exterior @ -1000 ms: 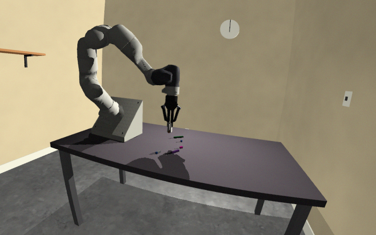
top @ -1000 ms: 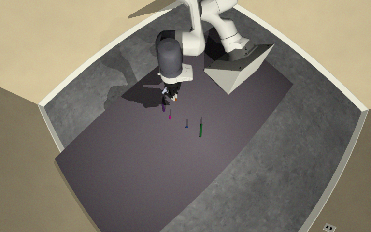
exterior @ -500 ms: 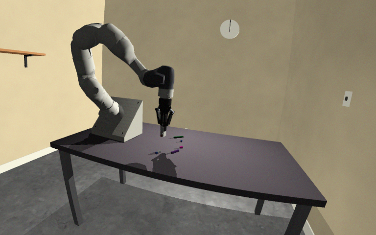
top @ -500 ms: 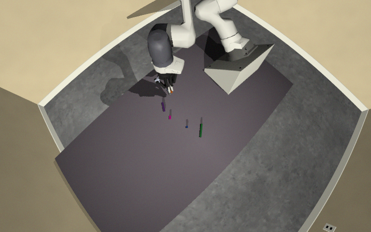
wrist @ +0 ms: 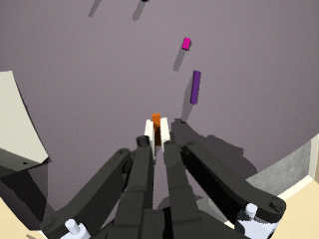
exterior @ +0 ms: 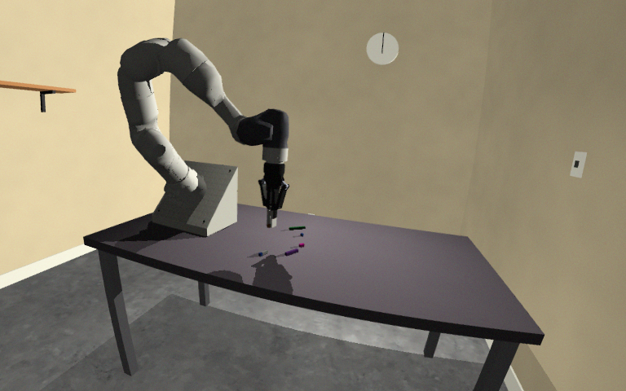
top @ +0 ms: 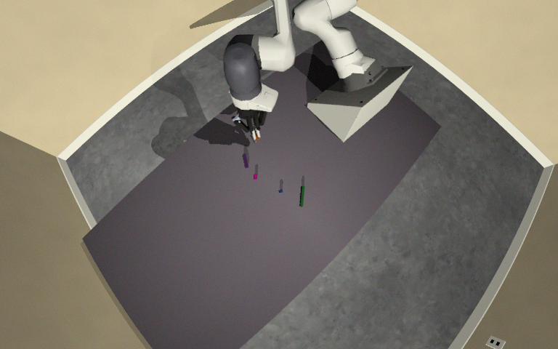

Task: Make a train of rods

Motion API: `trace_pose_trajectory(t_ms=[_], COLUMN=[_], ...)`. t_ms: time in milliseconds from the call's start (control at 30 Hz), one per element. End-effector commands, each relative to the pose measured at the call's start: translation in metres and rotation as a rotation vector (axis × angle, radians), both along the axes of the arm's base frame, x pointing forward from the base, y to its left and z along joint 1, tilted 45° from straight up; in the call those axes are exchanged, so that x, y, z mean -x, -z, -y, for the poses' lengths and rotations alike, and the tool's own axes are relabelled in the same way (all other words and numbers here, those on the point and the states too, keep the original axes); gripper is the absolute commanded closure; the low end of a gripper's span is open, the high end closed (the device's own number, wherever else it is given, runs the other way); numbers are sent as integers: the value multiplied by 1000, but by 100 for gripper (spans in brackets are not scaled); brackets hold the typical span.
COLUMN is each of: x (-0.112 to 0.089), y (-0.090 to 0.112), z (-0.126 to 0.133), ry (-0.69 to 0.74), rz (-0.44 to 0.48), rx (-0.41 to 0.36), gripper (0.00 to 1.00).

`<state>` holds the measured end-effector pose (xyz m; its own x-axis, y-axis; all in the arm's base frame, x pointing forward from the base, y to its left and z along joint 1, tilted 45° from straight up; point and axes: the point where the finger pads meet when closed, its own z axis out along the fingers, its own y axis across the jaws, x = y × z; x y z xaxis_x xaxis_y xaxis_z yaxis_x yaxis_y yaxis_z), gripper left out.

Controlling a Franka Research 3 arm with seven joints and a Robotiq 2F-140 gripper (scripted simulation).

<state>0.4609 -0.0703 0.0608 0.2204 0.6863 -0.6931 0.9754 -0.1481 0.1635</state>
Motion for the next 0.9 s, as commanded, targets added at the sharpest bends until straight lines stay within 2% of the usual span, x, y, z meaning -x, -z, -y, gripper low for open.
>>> trace_pose_trajectory(t_ms=[0, 667, 867], x=[0, -1, -2], y=[3, 52, 60], z=[3, 52, 61], ry=[13, 13, 13], rz=[18, 18, 18], rx=[0, 0, 0], gripper=[97, 97, 97])
